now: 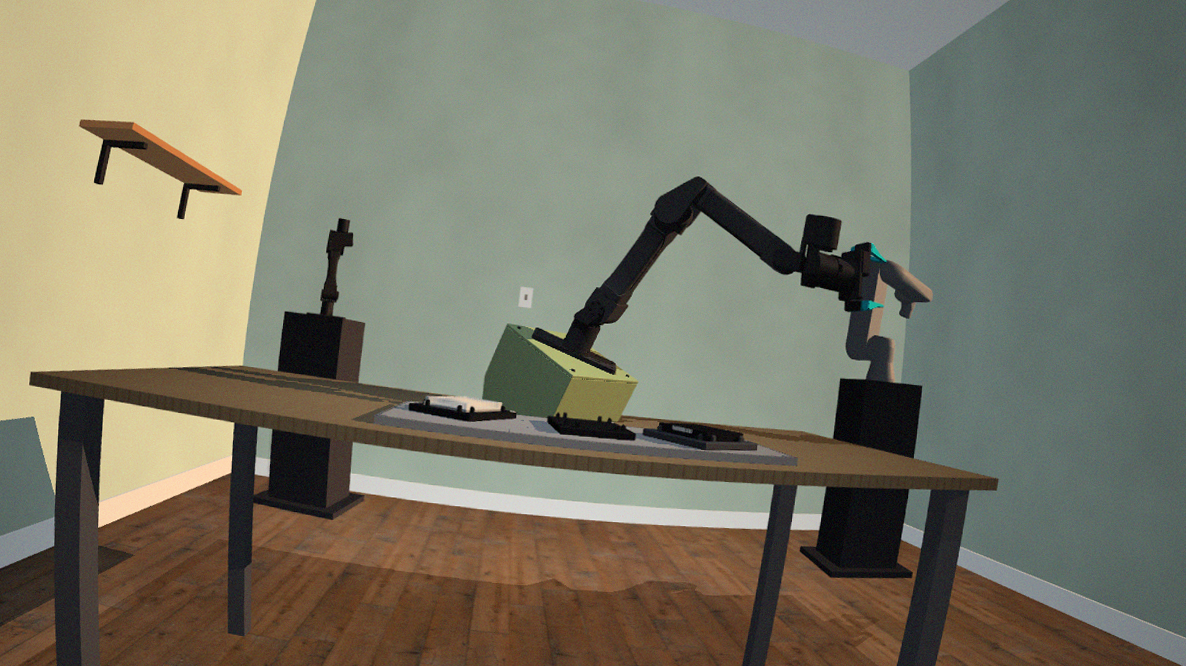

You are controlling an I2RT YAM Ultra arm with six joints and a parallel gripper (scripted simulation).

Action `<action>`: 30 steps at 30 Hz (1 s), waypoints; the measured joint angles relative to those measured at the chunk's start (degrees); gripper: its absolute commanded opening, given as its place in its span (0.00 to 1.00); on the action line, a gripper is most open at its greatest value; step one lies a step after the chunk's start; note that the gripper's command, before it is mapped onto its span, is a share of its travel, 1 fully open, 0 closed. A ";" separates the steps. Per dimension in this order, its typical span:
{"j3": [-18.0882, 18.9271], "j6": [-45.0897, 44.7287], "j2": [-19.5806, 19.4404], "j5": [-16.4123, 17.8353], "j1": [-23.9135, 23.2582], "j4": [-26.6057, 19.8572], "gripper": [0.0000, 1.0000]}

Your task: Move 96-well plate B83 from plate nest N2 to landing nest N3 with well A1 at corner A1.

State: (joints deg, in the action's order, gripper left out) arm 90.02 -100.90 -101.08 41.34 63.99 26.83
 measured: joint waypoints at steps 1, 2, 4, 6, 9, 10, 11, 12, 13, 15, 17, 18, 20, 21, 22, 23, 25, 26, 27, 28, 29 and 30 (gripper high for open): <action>0.00 -0.02 0.00 0.00 0.00 0.00 1.00; 0.00 -0.02 0.00 0.00 0.00 0.00 1.00; 0.00 -0.02 0.00 0.00 0.00 0.00 1.00; 0.00 -0.02 0.00 0.00 0.00 0.00 1.00; 0.00 -0.02 0.00 0.00 0.00 0.00 1.00; 0.00 -0.02 0.00 0.00 0.00 0.00 1.00; 0.00 -0.02 0.00 0.00 0.00 0.00 1.00; 0.00 -0.02 0.00 0.00 0.00 0.00 1.00; 0.00 -0.02 0.00 0.00 0.00 0.00 1.00; 0.00 -0.02 0.00 0.00 0.00 0.00 1.00; 0.00 -0.02 0.00 0.00 0.00 0.00 1.00; -0.07 0.09 0.04 -0.07 -0.04 -0.04 1.00; -0.20 0.92 0.15 -0.39 -0.35 -0.72 1.00; -0.20 1.53 0.22 -0.66 -0.66 -1.27 1.00; -0.24 2.25 0.33 -0.98 -1.03 -1.86 1.00; -0.31 3.06 0.44 -1.36 -1.44 -2.51 1.00; -0.33 4.79 0.63 -2.19 -2.27 -4.07 1.00; -0.31 5.68 0.72 -2.60 -2.67 -4.85 1.00; -0.42 6.45 0.79 -2.84 -3.06 -5.35 1.00; -0.55 7.26 0.83 -3.08 -3.43 -5.88 1.00; -0.66 8.09 0.85 -3.39 -3.80 -6.56 1.00; -0.66 8.98 0.85 -3.74 -4.15 -7.39 1.00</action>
State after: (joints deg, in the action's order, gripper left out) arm 89.36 -91.92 -100.22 37.60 59.83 19.44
